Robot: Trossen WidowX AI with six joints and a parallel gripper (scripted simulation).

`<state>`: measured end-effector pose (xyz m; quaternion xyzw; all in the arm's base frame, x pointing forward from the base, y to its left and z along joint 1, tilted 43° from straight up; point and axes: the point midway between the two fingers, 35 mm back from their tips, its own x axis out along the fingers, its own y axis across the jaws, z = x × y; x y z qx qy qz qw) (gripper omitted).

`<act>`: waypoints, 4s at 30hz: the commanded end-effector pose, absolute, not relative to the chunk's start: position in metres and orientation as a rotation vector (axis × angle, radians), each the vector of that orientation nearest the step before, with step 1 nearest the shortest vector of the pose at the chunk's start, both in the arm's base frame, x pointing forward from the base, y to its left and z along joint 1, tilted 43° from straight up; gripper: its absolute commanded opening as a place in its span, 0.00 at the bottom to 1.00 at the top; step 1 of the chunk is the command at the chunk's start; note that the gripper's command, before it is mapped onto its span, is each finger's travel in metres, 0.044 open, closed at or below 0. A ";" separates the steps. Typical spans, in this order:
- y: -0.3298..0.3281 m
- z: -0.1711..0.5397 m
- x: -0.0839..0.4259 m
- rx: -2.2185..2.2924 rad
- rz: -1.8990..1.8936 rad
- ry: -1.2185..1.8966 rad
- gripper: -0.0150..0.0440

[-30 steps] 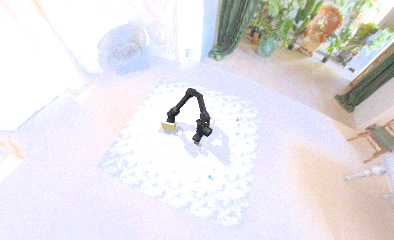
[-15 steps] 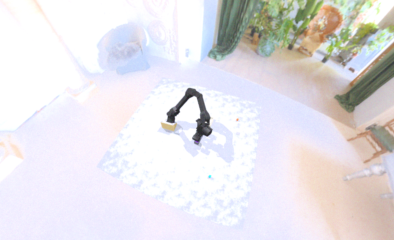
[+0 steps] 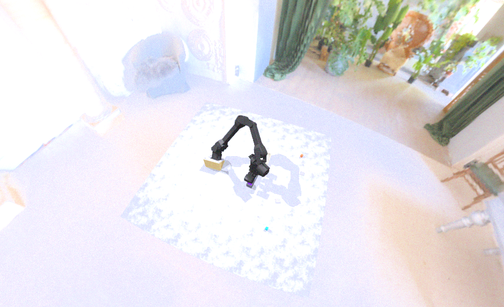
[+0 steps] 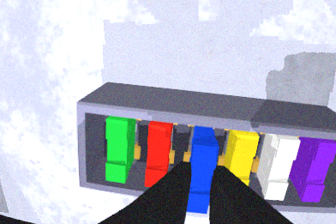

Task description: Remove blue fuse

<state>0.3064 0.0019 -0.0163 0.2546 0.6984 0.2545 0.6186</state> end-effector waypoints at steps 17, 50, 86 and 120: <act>-0.006 -0.009 0.308 0.579 0.586 1.606 0.25; -0.019 0.006 0.310 0.582 0.585 1.606 0.25; 0.095 0.134 0.309 0.581 0.579 1.604 0.25; 0.145 0.132 0.293 0.589 0.593 1.605 0.25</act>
